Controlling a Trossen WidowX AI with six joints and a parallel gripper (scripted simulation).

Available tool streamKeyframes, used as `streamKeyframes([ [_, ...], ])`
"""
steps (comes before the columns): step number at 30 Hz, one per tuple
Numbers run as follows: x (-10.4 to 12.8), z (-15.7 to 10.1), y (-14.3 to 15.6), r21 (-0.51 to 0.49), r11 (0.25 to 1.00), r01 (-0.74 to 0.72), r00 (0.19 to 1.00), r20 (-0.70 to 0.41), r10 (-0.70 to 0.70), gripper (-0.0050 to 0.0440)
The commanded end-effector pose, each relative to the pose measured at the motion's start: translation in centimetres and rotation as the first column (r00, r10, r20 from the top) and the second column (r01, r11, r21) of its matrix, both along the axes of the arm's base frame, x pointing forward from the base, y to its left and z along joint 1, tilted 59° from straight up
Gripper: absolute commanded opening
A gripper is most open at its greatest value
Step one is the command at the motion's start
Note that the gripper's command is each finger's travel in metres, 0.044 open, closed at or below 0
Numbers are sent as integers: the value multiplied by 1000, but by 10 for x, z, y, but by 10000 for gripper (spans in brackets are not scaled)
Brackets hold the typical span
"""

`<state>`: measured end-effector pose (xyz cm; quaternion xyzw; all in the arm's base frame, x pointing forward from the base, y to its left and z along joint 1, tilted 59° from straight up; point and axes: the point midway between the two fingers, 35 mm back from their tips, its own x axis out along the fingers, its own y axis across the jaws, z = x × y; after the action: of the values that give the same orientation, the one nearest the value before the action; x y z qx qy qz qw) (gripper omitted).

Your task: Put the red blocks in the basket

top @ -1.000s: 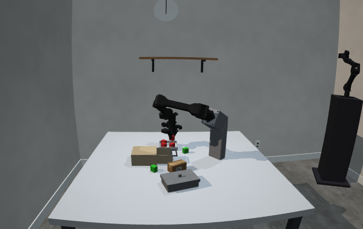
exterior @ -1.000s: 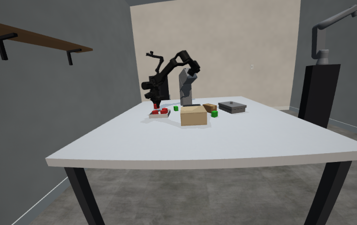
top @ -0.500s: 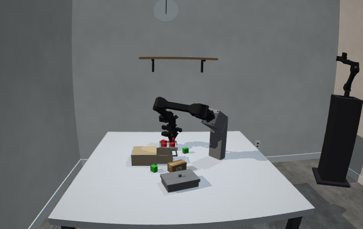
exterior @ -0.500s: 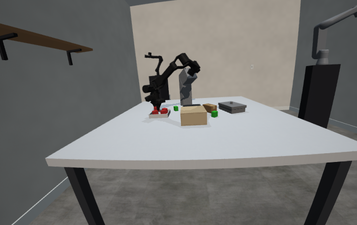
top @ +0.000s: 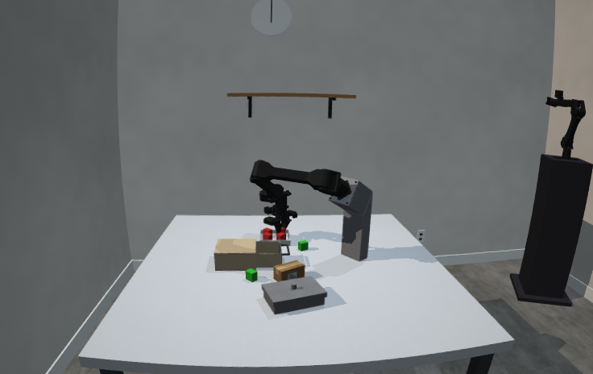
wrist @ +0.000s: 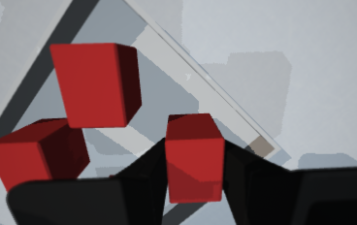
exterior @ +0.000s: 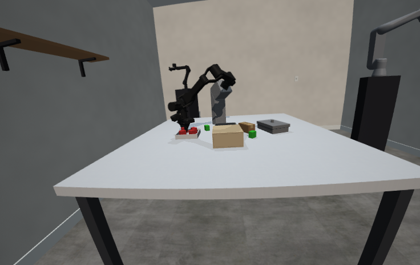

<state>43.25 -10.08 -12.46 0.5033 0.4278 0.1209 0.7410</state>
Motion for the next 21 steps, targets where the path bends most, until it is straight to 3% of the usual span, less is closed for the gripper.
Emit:
streamKeyframes([
  [1, 1, -5, 4, 1, 1000, -2, 1000, -8, 2, 0],
  [5, 1, -5, 4, 1, 1000, -2, 1000, -8, 2, 0],
  [6, 1, -5, 4, 1, 1000, -2, 1000, -8, 2, 202],
  [17, 1, -5, 4, 1, 1000, -2, 1000, -8, 2, 202],
  [21, -15, 9, -12, 1, 1000, -2, 1000, -8, 2, 202],
])
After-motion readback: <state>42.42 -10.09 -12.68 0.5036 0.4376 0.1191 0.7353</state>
